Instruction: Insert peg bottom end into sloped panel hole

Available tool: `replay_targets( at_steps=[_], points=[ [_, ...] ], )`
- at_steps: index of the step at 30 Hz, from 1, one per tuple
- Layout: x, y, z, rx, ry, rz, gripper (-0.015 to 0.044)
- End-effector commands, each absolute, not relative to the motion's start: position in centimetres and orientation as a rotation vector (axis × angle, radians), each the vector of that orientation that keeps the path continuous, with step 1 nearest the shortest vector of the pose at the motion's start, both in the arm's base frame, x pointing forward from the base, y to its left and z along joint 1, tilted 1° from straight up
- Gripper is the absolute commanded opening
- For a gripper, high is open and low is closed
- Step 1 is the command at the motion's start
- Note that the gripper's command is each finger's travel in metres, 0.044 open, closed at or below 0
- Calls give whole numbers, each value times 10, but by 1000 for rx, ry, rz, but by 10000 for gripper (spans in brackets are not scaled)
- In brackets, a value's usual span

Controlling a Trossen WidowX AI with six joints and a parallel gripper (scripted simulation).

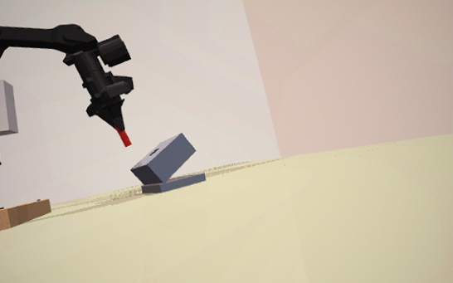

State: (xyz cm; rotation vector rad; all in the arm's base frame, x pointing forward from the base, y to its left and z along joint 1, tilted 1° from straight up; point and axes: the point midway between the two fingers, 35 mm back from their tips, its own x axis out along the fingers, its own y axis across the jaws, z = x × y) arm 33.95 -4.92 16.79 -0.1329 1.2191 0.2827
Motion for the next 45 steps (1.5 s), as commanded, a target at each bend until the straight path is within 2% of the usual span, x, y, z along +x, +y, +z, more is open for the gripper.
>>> replay_targets(
  at_steps=[1,45],
  points=[
    [339,-55,170,-128,1202,280,0],
    [331,-114,194,-110,1040,201,0]
  ],
)
